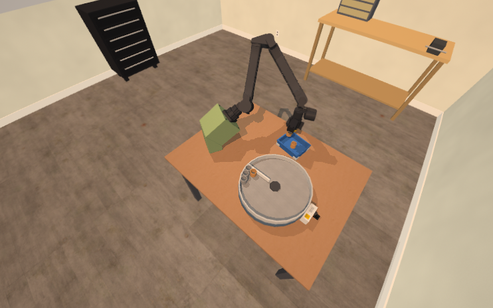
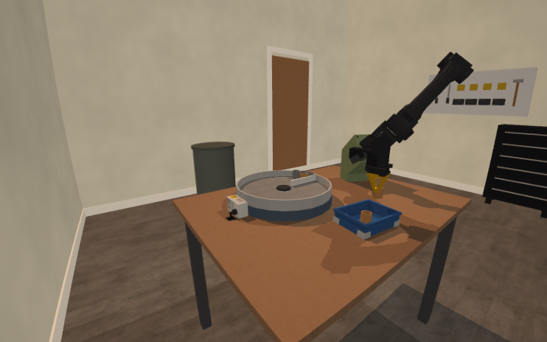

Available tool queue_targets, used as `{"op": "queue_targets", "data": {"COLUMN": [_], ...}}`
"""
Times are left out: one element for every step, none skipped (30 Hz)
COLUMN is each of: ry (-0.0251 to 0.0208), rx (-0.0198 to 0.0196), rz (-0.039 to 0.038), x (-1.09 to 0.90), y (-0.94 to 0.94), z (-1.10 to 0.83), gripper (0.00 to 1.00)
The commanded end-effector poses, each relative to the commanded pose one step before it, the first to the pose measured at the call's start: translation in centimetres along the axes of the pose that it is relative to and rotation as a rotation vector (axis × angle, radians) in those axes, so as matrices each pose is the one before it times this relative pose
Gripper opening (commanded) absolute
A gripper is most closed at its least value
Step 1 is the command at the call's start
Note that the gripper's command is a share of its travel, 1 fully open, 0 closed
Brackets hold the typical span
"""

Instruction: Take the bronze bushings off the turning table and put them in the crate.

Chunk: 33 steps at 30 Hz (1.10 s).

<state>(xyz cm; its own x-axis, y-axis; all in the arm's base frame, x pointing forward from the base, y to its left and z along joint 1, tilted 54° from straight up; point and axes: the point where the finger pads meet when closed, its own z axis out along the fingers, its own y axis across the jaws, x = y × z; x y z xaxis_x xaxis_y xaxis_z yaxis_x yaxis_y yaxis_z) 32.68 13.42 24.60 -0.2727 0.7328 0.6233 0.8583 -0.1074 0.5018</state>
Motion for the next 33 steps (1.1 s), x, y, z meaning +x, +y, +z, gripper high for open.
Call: {"op": "queue_targets", "data": {"ry": [0.01041,0.00003,0.00002,0.00196,0.00218,0.00000,0.00000,0.00066,-0.00025,0.00386,0.00259,-0.00134,-0.00337,-0.00099,-0.00061,0.00056,0.00047,0.00001,0.00000,0.00000,0.00000,0.00000,0.00000,0.00000,0.00000,0.00000,0.00000,0.00000,0.00000,0.00000,0.00000,0.00000,0.00000], "rx": [-0.01198,0.00007,0.00007,-0.00569,-0.00614,0.00000,0.00000,-0.03272,0.00314,-0.00099,0.00136,0.00393,0.00948,0.00277,0.00173,-0.00159,-0.00134,-0.00002,0.00001,-0.00001,0.00000,0.00001,0.00000,0.00000,-0.00001,0.00001,0.00000,-0.00001,0.00000,0.00000,0.00000,0.00000,0.00000], "rz": [0.01262,0.00011,0.00010,-0.00448,-0.00477,0.00000,0.00000,-0.01010,0.00150,-0.00520,-0.00032,0.00307,0.00745,0.00218,0.00136,-0.00189,-0.00566,-0.00107,0.00001,-0.00001,0.00000,0.00001,0.00000,0.00000,-0.00001,0.00001,0.00000,-0.00001,0.00000,0.00000,0.00000,0.00000,0.00000], "x": [0.496,0.000,0.000,0.221,0.238,0.000,0.000,0.308,-0.068,0.272,0.056,-0.122,-0.300,-0.088,-0.002,0.066,0.042,0.001,0.000,0.000,0.000,0.000,0.000,0.000,0.000,0.000,0.000,0.000,0.000,0.000,0.000,0.000,0.000], "y": [0.565,-0.006,-0.005,0.341,0.368,0.000,0.000,0.527,-0.174,0.146,-0.034,-0.047,-0.118,-0.034,-0.056,0.010,0.016,0.000,0.000,0.000,0.000,-0.001,0.000,0.000,0.000,0.000,0.000,0.000,0.000,0.000,0.000,0.000,0.000], "z": [1.794,0.525,0.460,0.248,0.152,0.000,0.000,-0.859,0.185,0.031,0.021,0.136,0.328,0.096,-0.023,-0.079,-0.047,-0.001,0.000,0.000,0.000,0.000,0.000,0.000,0.000,0.000,0.000,0.000,0.000,0.000,0.000,0.000,0.000], "gripper": [0.00,0.00,0.00,0.00,0.00,0.00,0.00,0.00,0.00,0.00,0.00,0.00,0.00,0.00,0.00,0.00,0.00,0.00,0.00,0.00,0.00,0.00,0.00,0.00,0.00,0.00,0.00,0.00,0.00,0.00,0.00,0.00,0.00]}}
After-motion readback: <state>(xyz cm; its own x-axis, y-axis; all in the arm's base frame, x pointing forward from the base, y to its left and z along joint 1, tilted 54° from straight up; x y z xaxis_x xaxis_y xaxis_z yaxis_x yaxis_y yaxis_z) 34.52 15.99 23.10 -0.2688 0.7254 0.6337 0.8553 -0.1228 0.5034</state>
